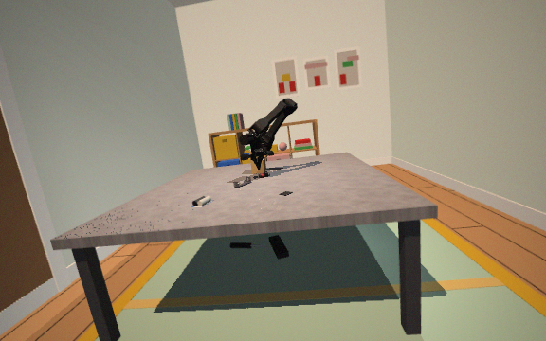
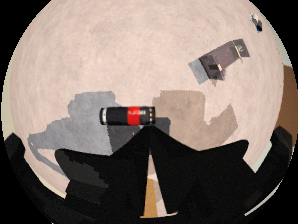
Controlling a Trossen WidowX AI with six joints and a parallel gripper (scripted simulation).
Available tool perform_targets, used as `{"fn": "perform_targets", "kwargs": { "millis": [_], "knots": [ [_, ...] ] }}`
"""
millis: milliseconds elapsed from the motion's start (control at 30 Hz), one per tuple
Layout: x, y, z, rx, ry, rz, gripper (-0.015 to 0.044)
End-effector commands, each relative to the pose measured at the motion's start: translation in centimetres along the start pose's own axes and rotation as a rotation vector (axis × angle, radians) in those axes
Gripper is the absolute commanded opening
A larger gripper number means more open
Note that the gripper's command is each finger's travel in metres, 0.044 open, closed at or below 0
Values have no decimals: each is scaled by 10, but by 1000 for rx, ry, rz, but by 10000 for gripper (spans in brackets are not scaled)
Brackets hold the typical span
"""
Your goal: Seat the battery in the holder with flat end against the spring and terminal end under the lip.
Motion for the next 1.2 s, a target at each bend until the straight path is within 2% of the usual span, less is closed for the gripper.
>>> {"fn": "perform_targets", "kwargs": {
  "millis": [0,267,667,733,967,1167],
  "knots": [
    [3,-19,-3,-12,-5,-4,0],
    [-1,-73,2,-4,-2,-2,0],
    [-1,-72,1,-3,4,-7,0],
    [0,-70,2,-4,57,-6,53],
    [1,-45,9,-9,620,-7,236],
    [0,-23,16,-5,1113,-8,238]
  ]
}}
Point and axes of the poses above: the point midway between the two fingers, 35 mm back from their tips, its own y axis out along the fingers, its own z axis across the jaws, x = y × z, the point moved 4 cm from there along -y, back along the fingers, and after that the axes turned 7 degrees about y, right-handed, at the moved point
